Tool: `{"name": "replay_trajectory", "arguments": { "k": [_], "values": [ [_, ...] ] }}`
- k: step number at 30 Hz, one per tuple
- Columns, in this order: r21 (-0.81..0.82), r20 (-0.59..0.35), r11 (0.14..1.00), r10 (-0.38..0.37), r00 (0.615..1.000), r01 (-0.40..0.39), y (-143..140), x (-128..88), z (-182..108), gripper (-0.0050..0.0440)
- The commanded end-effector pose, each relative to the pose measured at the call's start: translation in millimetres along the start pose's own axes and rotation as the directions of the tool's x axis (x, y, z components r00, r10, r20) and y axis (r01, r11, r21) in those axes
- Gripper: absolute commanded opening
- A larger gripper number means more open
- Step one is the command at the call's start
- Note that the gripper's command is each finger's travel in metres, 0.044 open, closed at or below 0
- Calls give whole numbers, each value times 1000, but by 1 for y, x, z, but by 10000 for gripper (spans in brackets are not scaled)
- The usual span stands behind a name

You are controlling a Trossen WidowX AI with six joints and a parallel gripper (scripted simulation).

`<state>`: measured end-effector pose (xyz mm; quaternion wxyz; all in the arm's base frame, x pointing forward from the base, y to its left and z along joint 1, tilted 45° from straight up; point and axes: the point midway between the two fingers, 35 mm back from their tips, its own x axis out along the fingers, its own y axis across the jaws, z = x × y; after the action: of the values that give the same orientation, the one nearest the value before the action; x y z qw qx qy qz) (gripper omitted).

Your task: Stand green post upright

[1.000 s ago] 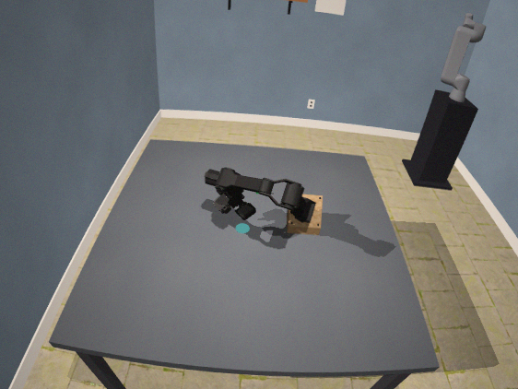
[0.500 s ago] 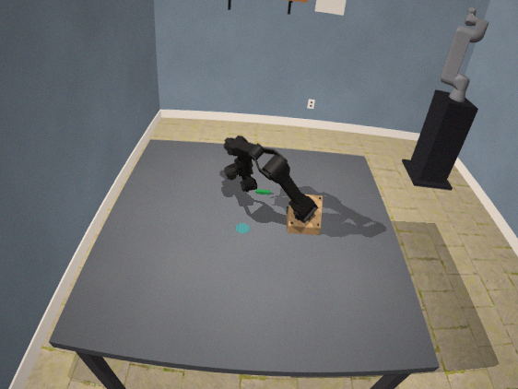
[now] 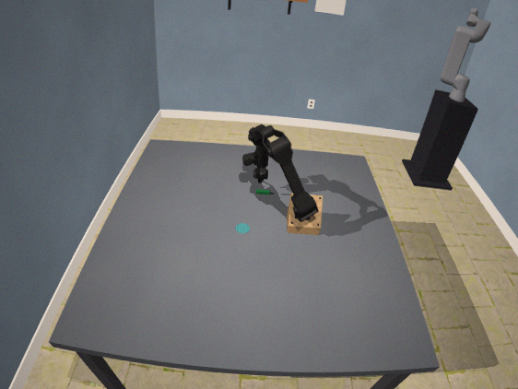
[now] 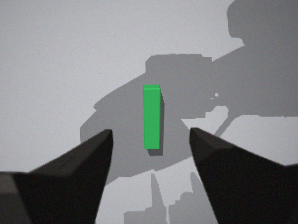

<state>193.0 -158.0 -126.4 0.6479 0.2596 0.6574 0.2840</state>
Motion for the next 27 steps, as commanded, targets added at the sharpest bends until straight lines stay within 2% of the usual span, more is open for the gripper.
{"name": "replay_trajectory", "arguments": {
  "k": [1,3,6,12,16,27],
  "values": [
    [1,2,1000,2,1000,-2,-3,10,2,233],
    [1,2,1000,2,1000,-2,-3,10,2,233],
    [1,2,1000,2,1000,-2,-3,31,1,233],
    [1,2,1000,2,1000,-2,-3,38,1,233],
    [1,2,1000,2,1000,-2,-3,56,1,233],
    [1,2,1000,2,1000,-2,-2,71,1,233]
  ]
}}
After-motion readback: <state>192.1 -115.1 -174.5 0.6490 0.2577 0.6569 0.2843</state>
